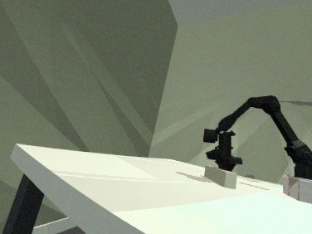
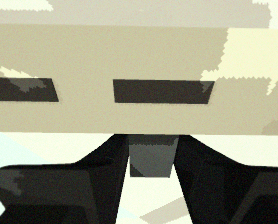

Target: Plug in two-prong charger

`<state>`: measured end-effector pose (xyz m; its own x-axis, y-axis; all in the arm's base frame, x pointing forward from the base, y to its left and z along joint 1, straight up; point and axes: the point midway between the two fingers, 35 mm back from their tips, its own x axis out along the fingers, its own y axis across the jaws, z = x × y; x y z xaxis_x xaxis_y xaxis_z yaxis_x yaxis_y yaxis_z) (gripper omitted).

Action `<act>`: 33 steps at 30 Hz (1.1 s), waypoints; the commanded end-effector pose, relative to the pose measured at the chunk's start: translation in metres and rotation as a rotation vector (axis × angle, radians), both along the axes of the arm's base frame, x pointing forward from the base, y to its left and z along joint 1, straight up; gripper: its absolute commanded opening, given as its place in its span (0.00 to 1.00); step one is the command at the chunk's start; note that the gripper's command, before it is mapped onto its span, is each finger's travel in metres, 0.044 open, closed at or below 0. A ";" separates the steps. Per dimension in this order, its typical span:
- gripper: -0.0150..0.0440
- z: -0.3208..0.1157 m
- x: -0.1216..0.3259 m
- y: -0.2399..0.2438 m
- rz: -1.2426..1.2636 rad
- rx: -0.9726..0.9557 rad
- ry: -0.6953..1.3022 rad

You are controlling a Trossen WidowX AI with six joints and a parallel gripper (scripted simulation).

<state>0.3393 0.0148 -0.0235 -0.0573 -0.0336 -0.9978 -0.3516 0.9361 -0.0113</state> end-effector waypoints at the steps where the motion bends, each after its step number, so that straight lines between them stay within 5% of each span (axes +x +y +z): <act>1: 0.25 0.000 0.000 0.000 0.000 0.000 -0.002; 3: 0.25 0.000 0.000 0.000 0.000 0.000 -0.002; 20: 1.00 0.000 0.000 0.000 0.000 0.000 -0.002; 33: 1.00 0.000 -0.003 -0.001 0.001 0.003 -0.008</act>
